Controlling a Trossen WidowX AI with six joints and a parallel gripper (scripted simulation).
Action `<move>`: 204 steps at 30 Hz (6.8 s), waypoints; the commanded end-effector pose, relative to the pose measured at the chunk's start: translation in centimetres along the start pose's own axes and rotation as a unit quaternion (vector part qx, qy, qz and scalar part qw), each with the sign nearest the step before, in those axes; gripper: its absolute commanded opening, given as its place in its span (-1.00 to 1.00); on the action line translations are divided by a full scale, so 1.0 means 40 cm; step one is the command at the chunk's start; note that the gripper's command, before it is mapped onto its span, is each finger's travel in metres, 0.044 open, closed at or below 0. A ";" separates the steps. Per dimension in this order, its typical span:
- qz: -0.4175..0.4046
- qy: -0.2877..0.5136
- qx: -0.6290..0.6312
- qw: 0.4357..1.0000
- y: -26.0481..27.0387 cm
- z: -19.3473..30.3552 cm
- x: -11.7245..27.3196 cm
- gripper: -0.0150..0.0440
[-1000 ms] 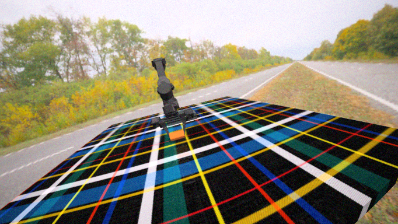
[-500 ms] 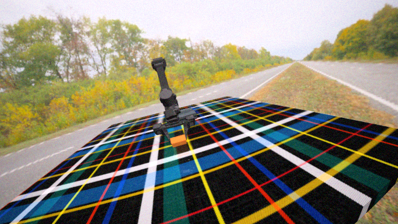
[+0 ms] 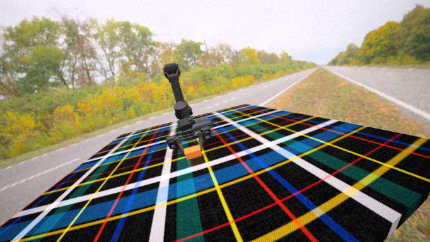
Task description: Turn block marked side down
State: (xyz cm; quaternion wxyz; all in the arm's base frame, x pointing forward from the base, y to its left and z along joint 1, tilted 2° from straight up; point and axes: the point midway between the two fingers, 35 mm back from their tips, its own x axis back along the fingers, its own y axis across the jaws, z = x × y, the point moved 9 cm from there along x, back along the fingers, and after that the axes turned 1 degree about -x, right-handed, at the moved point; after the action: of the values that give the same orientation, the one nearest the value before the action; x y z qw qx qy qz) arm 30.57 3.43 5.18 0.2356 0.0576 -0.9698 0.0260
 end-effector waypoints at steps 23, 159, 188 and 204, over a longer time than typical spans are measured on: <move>-0.003 -0.074 0.003 0.997 -0.001 0.050 0.048 -0.49; 0.009 0.500 0.003 0.866 0.006 -0.346 -0.037 1.00; 0.009 0.500 0.003 0.866 0.003 -0.253 -0.091 0.91; 0.009 0.500 0.003 0.866 0.003 -0.253 -0.091 0.22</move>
State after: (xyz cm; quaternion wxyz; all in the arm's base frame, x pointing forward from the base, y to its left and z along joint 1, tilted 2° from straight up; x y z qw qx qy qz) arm 38.35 4.74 12.54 0.6888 0.0294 -0.7224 0.0539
